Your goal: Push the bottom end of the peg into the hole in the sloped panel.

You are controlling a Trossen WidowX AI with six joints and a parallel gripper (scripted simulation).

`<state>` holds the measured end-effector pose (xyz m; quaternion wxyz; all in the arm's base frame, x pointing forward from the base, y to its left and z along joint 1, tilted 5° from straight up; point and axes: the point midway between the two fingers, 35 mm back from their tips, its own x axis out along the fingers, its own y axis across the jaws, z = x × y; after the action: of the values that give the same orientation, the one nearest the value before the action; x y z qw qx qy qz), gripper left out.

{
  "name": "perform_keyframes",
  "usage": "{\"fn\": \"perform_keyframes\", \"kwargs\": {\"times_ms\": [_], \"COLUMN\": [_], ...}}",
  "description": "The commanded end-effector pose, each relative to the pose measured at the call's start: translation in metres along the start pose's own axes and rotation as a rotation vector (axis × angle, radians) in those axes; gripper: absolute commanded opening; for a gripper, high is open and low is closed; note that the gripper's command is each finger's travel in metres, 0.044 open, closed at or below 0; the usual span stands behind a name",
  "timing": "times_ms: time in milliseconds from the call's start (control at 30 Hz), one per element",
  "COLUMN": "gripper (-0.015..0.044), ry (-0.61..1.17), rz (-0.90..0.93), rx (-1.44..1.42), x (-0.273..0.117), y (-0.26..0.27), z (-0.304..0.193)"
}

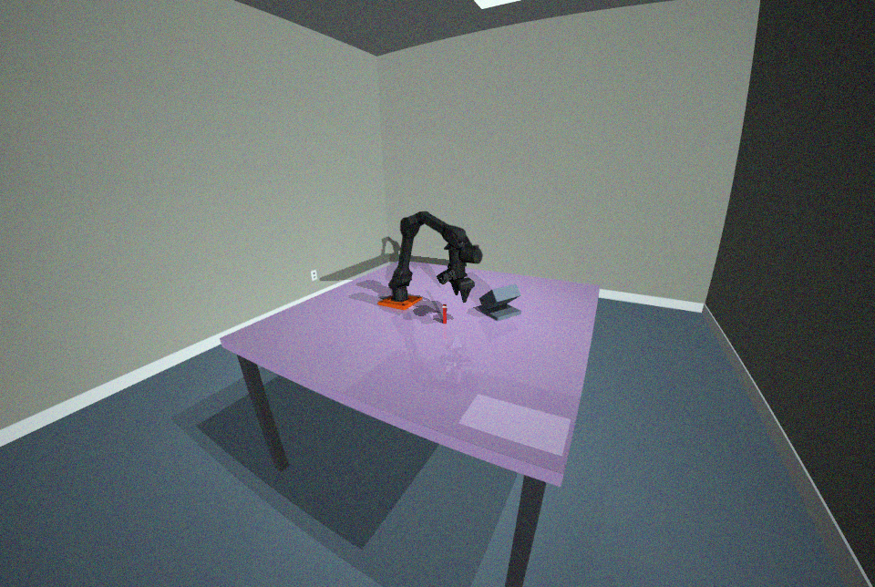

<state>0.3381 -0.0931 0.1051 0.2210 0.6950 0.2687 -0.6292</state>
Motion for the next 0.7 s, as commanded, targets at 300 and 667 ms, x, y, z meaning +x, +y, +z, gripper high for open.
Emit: {"fn": "perform_keyframes", "kwargs": {"times_ms": [300,667], "gripper": [0.0440,0.0440], "ry": [-0.081,-0.085], "rz": [-0.004,-0.004], "rx": [0.409,0.430], "x": [-0.013,-0.011], "y": [0.013,0.012], "z": [0.066,0.067]}}
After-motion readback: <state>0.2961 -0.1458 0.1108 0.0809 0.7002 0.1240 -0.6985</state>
